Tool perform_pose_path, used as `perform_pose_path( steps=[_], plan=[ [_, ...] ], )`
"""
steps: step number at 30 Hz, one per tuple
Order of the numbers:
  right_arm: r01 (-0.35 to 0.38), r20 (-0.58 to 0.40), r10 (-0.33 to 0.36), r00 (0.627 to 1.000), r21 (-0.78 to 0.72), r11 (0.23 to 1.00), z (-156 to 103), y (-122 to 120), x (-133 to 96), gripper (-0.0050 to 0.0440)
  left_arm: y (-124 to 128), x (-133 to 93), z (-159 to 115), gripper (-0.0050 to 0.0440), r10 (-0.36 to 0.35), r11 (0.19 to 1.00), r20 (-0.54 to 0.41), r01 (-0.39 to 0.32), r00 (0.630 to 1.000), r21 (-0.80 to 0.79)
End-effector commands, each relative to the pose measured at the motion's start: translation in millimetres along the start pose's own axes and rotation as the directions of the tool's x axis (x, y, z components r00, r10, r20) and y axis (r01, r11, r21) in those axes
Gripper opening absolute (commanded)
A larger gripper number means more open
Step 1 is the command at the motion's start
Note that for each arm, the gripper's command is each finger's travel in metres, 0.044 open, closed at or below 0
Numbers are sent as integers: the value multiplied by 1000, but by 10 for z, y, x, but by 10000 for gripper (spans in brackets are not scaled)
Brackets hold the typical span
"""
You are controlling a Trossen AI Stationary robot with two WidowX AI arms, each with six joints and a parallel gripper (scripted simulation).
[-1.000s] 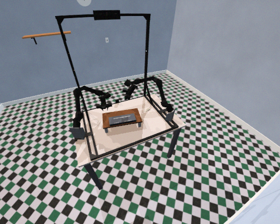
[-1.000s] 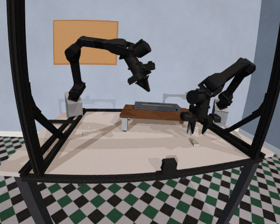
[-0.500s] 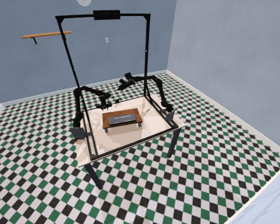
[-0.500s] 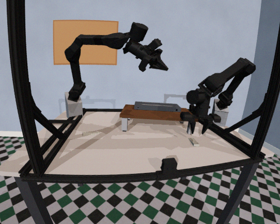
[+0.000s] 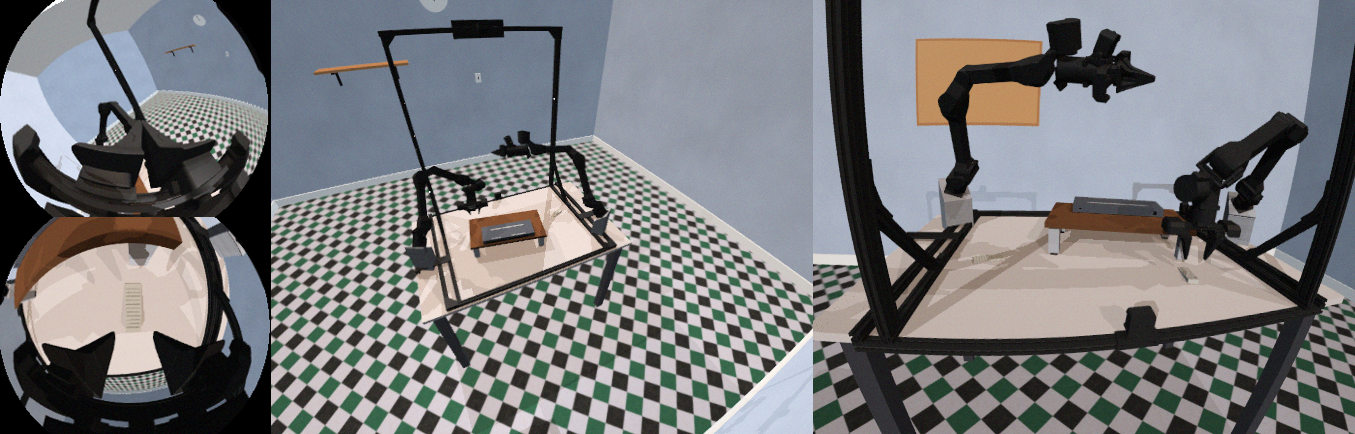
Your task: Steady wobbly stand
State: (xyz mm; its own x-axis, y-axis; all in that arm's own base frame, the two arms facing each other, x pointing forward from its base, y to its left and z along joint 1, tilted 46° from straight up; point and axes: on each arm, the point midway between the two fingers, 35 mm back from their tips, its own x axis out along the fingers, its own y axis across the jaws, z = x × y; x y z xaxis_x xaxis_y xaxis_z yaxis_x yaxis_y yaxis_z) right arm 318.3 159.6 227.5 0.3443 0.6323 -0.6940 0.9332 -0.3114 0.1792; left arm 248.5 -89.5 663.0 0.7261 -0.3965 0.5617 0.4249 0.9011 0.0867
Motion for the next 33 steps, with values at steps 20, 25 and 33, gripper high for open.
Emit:
perform_pose_path(
  steps=[20, 25, 33],
  plan=[
    [0, 0, 0, 1000, 0, 1000, 0, 0, 0, 241, -11, -516, 1810, 0, 54, 983, 640, -152, 766, 99],
    [0, 0, 0, 1000, 0, 1000, 0, 0, 0, 241, -41, -653, 1895, 0, 52, 983, 673, -156, 738, 95],
    [0, 0, 0, 1000, 0, 1000, 0, 0, 0, 241, -78, -1143, 2487, 0, 55, 972, 874, -227, 482, 64]
  ],
)
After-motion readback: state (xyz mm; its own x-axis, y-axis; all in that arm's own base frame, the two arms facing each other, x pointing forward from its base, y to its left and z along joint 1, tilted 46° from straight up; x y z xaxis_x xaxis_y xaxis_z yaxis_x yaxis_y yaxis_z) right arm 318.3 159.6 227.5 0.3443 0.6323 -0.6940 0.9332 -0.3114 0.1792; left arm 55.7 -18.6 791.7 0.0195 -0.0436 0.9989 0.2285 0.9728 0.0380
